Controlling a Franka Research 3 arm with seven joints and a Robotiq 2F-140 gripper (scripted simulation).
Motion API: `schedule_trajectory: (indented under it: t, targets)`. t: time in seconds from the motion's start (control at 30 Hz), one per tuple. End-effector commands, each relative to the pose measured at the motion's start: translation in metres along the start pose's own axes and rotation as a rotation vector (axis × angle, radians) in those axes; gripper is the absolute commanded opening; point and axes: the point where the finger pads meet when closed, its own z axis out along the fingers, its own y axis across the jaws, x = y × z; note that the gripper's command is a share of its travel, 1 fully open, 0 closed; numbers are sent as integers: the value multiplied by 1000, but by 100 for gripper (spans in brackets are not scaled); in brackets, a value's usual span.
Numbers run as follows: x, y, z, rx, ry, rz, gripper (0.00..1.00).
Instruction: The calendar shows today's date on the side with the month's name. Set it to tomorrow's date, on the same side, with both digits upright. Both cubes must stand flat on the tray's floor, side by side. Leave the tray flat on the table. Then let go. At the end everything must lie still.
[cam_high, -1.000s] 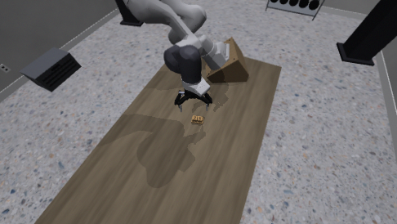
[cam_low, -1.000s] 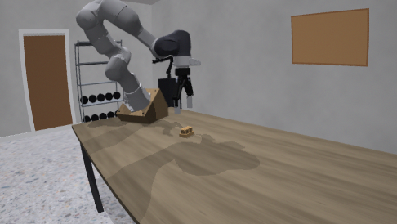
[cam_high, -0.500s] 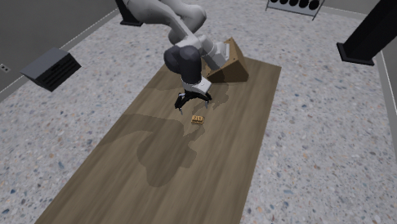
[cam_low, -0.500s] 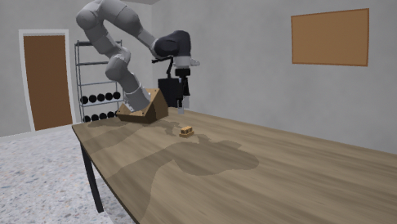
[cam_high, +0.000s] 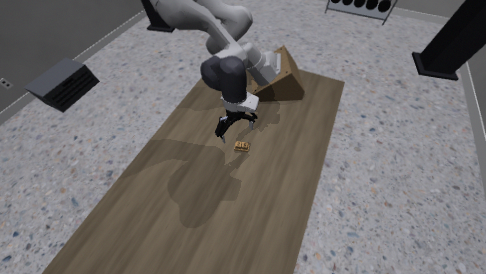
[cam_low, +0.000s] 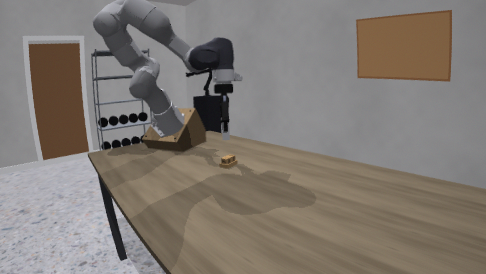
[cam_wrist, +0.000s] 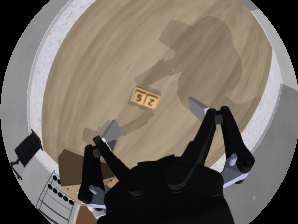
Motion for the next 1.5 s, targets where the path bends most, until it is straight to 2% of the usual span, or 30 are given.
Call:
schedule_trajectory:
  t: [0.0,1.47]
  targets:
    - [0,-1,1,11,0,-174,100]
    - [0,-1,6,10,2,-842,100]
